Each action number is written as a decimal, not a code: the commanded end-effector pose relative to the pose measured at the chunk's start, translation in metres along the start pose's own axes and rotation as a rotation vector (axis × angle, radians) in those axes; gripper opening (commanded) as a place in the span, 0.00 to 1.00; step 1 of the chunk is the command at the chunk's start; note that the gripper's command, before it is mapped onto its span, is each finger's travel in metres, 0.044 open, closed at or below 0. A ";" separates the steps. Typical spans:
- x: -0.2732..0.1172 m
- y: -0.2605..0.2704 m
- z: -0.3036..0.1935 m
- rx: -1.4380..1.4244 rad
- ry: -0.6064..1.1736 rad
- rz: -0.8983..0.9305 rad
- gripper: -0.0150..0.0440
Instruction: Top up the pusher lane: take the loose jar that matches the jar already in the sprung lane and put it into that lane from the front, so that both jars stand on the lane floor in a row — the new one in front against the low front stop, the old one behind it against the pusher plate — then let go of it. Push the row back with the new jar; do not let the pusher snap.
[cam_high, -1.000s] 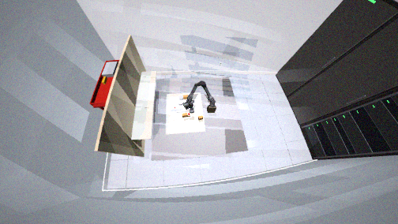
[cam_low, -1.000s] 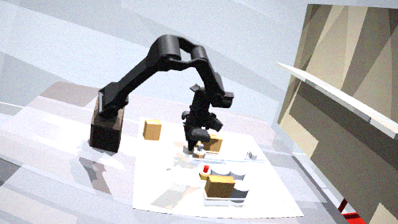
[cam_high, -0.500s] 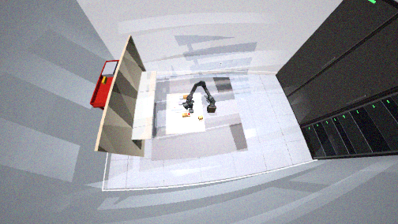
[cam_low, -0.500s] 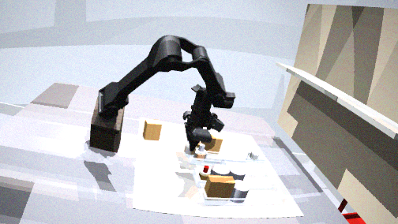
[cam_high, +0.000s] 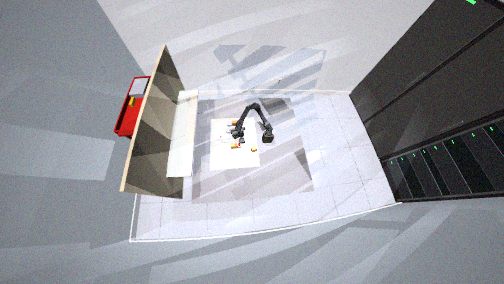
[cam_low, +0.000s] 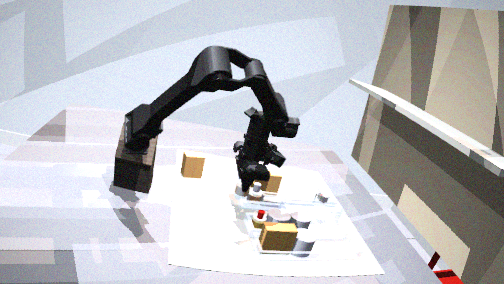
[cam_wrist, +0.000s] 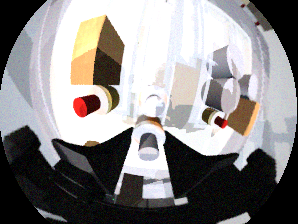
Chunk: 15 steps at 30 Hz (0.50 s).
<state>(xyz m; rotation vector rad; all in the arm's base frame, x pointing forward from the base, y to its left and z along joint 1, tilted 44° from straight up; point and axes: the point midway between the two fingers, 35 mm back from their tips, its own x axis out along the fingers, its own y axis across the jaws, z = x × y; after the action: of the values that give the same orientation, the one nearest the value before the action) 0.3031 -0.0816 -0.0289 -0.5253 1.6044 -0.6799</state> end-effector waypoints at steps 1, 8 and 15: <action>-0.003 -0.002 0.009 0.012 -0.021 -0.002 0.25; -0.003 -0.002 0.011 0.012 -0.021 -0.002 0.25; -0.004 -0.002 0.014 0.012 -0.021 -0.002 0.25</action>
<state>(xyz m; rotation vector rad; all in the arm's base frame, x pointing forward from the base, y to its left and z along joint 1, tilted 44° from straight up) 0.3080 -0.0822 -0.0286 -0.5248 1.6052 -0.6796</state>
